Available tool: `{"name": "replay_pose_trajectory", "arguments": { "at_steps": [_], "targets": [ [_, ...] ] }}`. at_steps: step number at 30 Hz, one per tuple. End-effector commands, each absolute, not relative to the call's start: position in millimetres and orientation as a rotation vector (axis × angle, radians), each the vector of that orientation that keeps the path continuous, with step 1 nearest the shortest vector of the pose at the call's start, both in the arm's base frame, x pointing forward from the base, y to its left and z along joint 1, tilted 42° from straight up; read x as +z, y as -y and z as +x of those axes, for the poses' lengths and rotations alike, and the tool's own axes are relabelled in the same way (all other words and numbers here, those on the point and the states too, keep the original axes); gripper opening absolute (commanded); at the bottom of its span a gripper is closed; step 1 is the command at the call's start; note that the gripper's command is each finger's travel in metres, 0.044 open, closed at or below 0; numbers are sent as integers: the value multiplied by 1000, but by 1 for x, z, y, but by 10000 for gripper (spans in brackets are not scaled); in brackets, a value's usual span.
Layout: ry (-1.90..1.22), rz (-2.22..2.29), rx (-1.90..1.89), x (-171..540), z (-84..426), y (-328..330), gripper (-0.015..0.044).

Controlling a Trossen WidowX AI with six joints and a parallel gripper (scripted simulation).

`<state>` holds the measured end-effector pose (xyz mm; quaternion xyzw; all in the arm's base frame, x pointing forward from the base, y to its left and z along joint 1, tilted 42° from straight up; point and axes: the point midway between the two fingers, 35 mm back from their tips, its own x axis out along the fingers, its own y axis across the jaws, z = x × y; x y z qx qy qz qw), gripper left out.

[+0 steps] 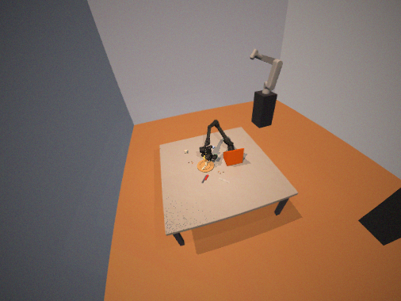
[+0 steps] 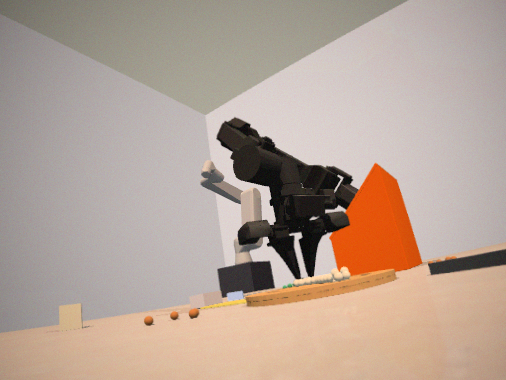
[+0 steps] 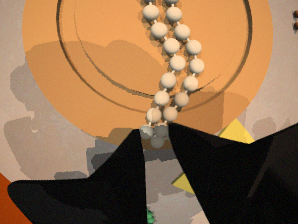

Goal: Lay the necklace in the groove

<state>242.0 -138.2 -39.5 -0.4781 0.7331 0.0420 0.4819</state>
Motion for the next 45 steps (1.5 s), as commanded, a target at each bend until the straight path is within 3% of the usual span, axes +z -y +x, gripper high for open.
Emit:
{"name": "replay_pose_trajectory", "arguments": {
  "at_steps": [1,8,25,45],
  "targets": [
    [-1781,-1166,93,-39,238,137,0],
    [-1781,-1166,93,-42,238,139,0],
    [-1781,-1167,96,-40,239,136,440],
    [-1781,-1166,93,-39,239,136,440]
  ]
}}
